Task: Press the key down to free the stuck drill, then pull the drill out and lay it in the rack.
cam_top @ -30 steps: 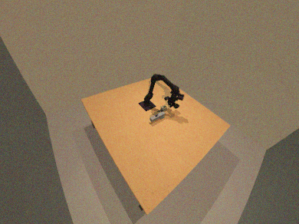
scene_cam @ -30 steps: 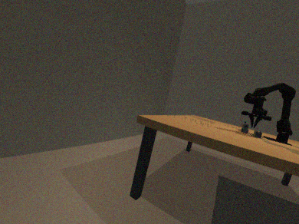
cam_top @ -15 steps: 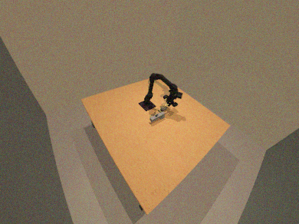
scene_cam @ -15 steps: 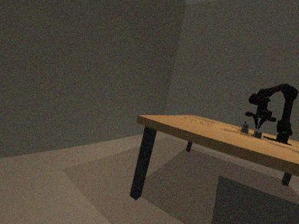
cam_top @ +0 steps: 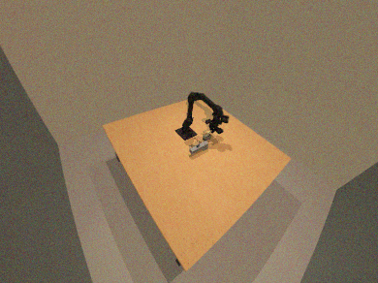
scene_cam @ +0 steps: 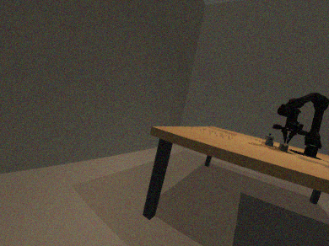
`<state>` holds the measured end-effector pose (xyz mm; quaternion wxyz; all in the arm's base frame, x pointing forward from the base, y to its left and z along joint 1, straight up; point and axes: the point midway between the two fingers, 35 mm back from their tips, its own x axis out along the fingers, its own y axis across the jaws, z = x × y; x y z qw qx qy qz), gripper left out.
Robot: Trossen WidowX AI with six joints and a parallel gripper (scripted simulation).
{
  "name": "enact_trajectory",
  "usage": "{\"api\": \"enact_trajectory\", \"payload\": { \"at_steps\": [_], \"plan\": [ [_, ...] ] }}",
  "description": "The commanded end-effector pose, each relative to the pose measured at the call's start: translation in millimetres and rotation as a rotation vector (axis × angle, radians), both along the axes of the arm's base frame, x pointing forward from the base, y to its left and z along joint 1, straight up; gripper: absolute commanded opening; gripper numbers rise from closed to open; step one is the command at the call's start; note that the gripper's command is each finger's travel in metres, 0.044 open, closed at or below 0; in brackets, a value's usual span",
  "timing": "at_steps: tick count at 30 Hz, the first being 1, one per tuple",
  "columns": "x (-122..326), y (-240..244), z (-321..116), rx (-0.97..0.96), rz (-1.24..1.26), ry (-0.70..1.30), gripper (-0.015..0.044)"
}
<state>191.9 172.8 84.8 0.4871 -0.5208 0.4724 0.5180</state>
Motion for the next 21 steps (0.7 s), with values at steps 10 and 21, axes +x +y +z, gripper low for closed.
{"api": "enact_trajectory", "payload": {
  "at_steps": [10,21],
  "plan": [
    [-2.8,-0.4,-19.0,-0.003,-0.005,0.005,0.0000],
    [-1.9,0.2,-32.0,-0.003,-0.005,0.005,0.0000]
  ]
}}
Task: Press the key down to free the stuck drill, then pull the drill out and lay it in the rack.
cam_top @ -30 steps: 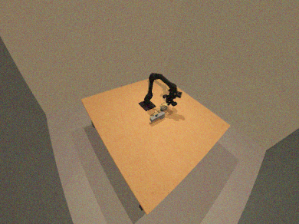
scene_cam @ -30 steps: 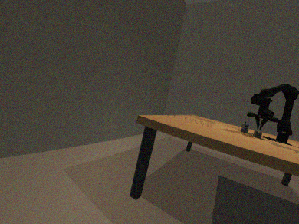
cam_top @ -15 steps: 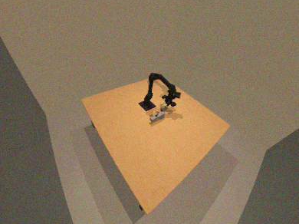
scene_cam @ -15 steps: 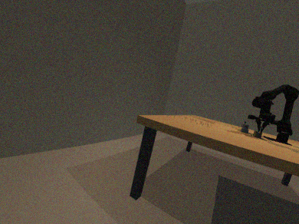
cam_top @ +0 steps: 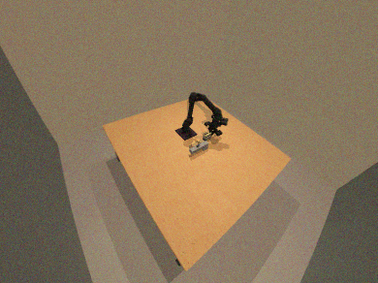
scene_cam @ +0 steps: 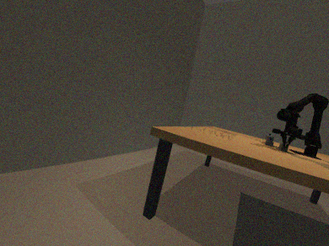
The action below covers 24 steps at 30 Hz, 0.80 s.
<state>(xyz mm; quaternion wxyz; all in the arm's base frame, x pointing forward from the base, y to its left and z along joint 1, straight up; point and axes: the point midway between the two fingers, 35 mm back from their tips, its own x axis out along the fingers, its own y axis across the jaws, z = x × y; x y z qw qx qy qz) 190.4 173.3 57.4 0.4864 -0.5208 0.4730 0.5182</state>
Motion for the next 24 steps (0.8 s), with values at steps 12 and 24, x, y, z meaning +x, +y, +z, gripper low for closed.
{"api": "enact_trajectory", "payload": {
  "at_steps": [12,24],
  "plan": [
    [-0.1,0.3,-19.1,-0.002,-0.005,0.003,0.0000],
    [-1.3,-1.2,-22.8,-0.002,-0.005,0.003,0.0000]
  ]
}}
